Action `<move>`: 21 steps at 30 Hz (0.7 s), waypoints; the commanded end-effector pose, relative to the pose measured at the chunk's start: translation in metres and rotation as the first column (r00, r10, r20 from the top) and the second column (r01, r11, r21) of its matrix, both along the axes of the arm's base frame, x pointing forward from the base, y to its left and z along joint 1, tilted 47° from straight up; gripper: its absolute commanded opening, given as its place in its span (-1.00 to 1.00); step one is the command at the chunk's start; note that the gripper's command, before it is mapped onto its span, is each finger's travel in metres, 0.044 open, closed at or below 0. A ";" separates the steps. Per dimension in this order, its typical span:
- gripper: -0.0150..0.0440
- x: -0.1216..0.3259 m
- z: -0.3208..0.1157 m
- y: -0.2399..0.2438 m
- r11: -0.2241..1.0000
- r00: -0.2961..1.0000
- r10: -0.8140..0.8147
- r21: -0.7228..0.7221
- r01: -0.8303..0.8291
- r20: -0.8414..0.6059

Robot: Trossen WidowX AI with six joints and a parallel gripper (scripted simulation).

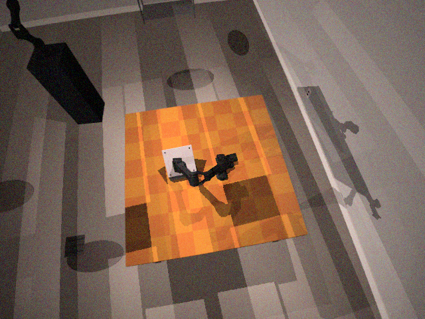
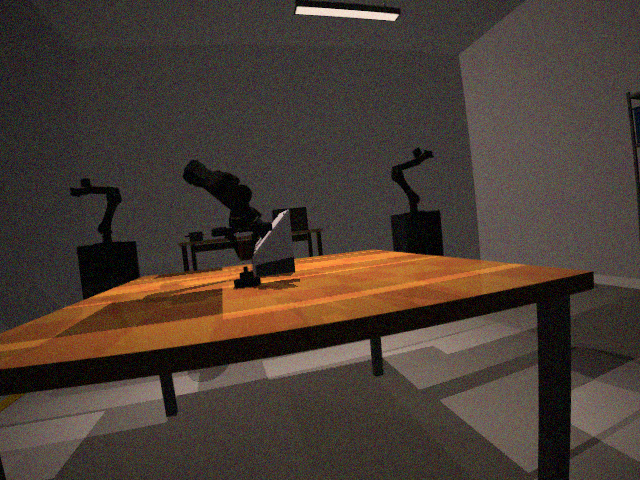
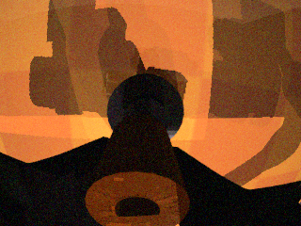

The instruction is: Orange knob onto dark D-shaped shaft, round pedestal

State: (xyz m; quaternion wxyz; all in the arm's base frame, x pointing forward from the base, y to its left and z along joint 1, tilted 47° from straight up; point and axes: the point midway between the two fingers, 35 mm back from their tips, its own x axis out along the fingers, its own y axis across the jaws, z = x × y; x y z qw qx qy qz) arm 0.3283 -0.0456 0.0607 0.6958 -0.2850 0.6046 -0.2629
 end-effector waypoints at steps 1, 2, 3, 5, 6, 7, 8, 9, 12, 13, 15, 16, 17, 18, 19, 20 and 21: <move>-0.49 0.001 0.000 -0.005 1.000 1.000 0.005 -0.005 -0.005 0.007; -0.49 0.002 -0.002 -0.007 1.000 1.000 0.005 -0.005 -0.005 0.007; -0.49 0.002 -0.005 -0.010 1.000 1.000 0.005 -0.005 -0.005 0.007; -0.49 0.003 -0.009 -0.015 1.000 1.000 0.005 -0.006 -0.005 0.007; -0.49 0.003 -0.011 -0.017 1.000 1.000 0.005 -0.006 -0.005 0.007; -0.49 0.003 -0.012 -0.018 1.000 1.000 0.005 -0.006 -0.005 0.007; -0.49 0.004 -0.013 -0.018 1.000 1.000 0.005 -0.006 -0.005 0.007; -0.49 0.004 -0.013 -0.018 1.000 1.000 0.005 -0.006 -0.005 0.007; -0.49 0.004 -0.012 -0.018 1.000 1.000 0.003 -0.006 -0.003 0.010; -0.49 0.004 -0.011 -0.017 1.000 1.000 0.001 -0.005 -0.001 0.011; -0.49 0.004 -0.010 -0.016 1.000 1.000 0.000 -0.005 0.000 0.012; -0.49 0.005 -0.010 -0.016 1.000 1.000 0.000 -0.005 0.000 0.012; -0.49 0.005 -0.010 -0.016 1.000 1.000 0.000 -0.005 0.000 0.012; -0.49 0.005 -0.011 -0.017 1.000 1.000 0.000 -0.005 0.000 0.012; -0.49 0.005 -0.011 -0.017 1.000 1.000 0.000 -0.005 0.000 0.012; -0.49 0.005 -0.011 -0.018 1.000 1.000 0.000 -0.005 0.000 0.012; -0.49 0.004 -0.011 -0.018 1.000 1.000 0.000 -0.005 0.000 0.012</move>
